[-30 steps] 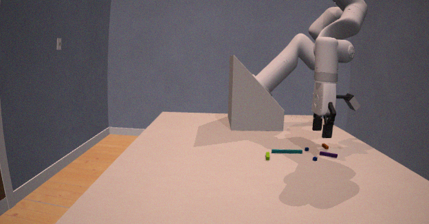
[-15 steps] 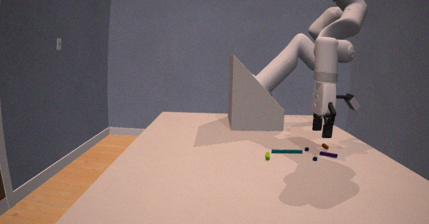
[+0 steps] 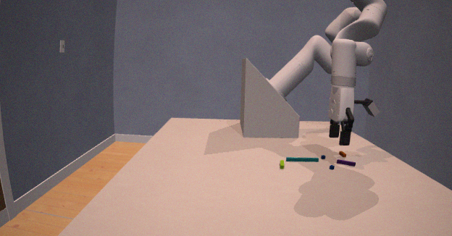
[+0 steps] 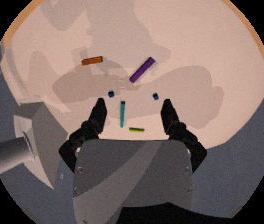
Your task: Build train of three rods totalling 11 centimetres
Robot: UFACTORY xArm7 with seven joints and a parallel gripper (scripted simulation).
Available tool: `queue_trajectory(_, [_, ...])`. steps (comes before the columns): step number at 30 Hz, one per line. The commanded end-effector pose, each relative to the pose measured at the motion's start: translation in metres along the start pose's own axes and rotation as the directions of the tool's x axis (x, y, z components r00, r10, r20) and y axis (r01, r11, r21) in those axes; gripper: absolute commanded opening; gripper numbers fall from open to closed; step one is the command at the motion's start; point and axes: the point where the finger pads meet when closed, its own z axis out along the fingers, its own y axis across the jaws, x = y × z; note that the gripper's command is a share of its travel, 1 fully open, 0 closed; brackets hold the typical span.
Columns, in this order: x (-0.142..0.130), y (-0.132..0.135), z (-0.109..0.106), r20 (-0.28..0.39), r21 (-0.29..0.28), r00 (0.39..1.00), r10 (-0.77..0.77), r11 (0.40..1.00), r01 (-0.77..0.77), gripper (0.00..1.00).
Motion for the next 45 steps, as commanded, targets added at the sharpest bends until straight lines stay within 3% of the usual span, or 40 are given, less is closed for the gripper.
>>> queue_trajectory(1, [-0.0007,0.0015,-0.0017,0.001,-0.004,1.0,0.001,1.0,-0.001,1.0])
queue_trajectory(14, [-0.0007,0.0015,-0.0017,0.001,-0.004,1.0,0.009,1.0,-0.009,1.0])
queue_trajectory(21, [-0.001,0.0013,-0.0015,0.0,-0.004,0.975,0.22,0.975,-0.22,1.0])
queue_trajectory(24, [-0.001,0.0013,-0.0015,0.0,-0.004,0.97,0.242,0.97,-0.242,1.0])
queue_trajectory(26, [-0.0011,0.0012,-0.0014,0.0,-0.004,0.938,0.345,0.938,-0.345,1.0])
queue_trajectory(39, [-0.0014,0.001,-0.0012,-0.002,-0.004,0.745,0.667,0.745,-0.667,1.0])
queue_trajectory(41, [-0.0014,0.001,-0.0012,-0.002,-0.004,0.745,0.667,0.745,-0.667,1.0])
queue_trajectory(42, [-0.0015,0.0009,-0.0011,-0.002,-0.004,0.686,0.727,0.686,-0.727,1.0])
queue_trajectory(45, [-0.0015,0.0009,-0.0011,-0.002,-0.003,0.628,0.778,0.628,-0.778,1.0])
